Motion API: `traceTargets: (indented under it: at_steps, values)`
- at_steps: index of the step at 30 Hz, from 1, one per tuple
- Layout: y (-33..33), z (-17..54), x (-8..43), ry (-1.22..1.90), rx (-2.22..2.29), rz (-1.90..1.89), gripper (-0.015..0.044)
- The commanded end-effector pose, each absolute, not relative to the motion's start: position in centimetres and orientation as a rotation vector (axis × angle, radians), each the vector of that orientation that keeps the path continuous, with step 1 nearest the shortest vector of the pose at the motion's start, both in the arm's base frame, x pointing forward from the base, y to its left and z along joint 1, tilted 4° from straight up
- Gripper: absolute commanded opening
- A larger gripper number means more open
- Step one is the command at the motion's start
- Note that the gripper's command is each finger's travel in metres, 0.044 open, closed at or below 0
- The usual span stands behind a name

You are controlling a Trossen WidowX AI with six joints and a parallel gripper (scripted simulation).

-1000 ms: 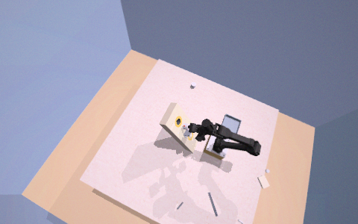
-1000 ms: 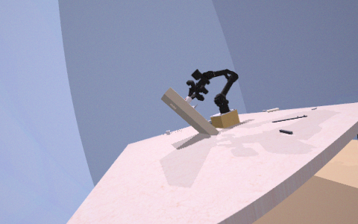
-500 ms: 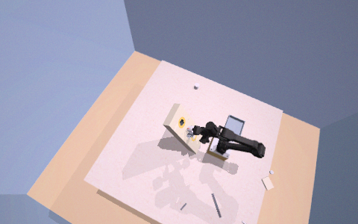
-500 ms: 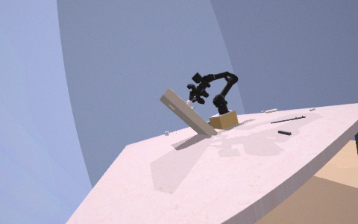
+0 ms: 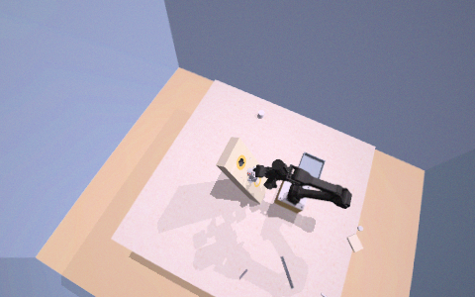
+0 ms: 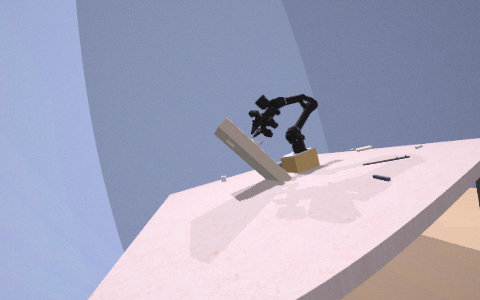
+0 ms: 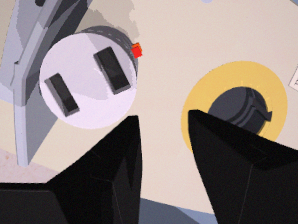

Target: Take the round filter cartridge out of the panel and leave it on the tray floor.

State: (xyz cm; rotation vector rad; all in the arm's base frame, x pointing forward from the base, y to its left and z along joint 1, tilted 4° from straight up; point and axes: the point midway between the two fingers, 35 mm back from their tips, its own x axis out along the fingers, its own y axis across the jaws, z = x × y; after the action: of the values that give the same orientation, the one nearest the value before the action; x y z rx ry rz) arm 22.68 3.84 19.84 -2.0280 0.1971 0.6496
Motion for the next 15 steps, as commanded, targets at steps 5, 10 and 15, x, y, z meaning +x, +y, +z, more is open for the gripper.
traceTargets:
  at_steps: [5, 10, 15]
  values:
    - [4.2, 25.4, 25.0, 0.188, -2.029, 0.621, 0.0098]
    - [4.2, 28.1, 24.8, 0.184, -2.029, 0.619, 0.0203]
    - [4.2, 32.5, 24.0, 0.177, -2.03, 0.614, 0.0334]
